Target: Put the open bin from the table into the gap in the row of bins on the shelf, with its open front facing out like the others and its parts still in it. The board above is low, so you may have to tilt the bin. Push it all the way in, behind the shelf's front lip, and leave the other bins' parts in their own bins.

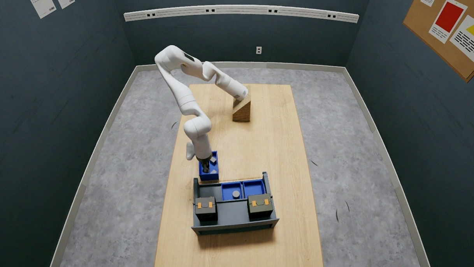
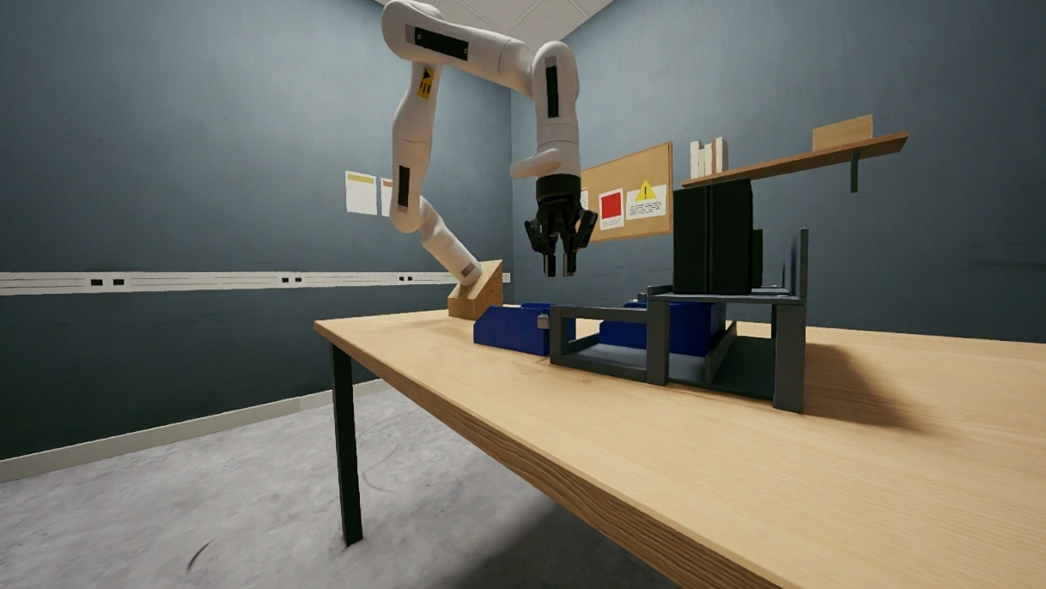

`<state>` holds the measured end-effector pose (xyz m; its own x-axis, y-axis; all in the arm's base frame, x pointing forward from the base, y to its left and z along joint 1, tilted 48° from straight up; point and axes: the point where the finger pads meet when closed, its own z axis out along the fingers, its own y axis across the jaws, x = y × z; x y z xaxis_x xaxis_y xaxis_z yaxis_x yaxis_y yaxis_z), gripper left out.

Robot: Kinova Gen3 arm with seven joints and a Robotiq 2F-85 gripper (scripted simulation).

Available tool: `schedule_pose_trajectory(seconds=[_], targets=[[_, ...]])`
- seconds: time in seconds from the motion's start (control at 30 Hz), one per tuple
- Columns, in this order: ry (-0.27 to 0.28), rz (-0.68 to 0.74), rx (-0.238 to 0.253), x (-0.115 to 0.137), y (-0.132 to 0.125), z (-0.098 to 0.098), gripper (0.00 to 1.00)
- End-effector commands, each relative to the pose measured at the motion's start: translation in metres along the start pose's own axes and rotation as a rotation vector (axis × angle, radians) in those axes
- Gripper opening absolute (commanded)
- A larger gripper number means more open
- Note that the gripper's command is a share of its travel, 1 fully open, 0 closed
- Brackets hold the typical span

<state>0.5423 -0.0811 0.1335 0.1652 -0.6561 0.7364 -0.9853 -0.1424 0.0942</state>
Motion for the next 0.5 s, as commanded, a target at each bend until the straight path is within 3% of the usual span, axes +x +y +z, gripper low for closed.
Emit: schedule_pose_trajectory(seconds=[0.0,0.47], targets=[[0.0,0.0,0.002,0.0,-0.001,-0.001,0.39],[0.0,0.0,0.002,0.0,-0.001,0.009,0.39]])
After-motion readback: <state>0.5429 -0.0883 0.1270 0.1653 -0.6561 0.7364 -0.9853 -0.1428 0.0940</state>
